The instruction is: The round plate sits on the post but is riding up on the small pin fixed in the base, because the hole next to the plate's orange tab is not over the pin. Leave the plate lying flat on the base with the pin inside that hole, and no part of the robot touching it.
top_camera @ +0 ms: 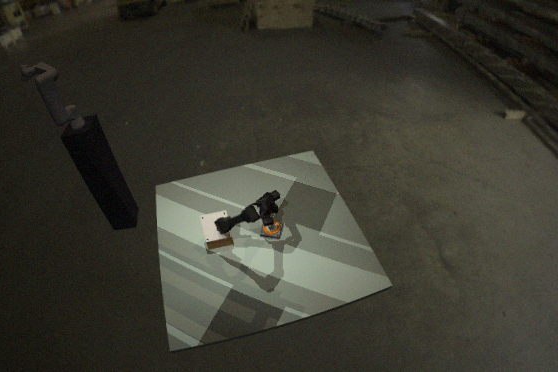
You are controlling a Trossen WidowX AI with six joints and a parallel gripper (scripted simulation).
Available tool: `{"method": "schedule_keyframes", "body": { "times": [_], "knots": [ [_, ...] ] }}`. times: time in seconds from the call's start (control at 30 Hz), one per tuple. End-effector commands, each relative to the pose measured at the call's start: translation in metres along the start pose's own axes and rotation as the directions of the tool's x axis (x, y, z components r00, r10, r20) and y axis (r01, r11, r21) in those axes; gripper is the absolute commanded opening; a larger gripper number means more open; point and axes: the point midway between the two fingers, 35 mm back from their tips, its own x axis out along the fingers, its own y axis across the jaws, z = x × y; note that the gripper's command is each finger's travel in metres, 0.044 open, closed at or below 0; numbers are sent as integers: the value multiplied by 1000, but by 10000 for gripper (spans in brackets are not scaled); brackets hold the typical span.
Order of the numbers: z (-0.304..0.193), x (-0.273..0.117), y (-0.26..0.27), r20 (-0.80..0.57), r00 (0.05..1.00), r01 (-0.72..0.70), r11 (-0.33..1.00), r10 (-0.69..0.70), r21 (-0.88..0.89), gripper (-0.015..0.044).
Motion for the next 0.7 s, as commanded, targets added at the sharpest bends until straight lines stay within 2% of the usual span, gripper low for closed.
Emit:
{"method": "schedule_keyframes", "body": {
  "times": [0.0,0.67],
  "knots": [
    [5,-1,3,0,1000,-4,1000,4,4,0],
    [27,-3,6,1,1000,-5,1000,5,5,0]
  ]
}}
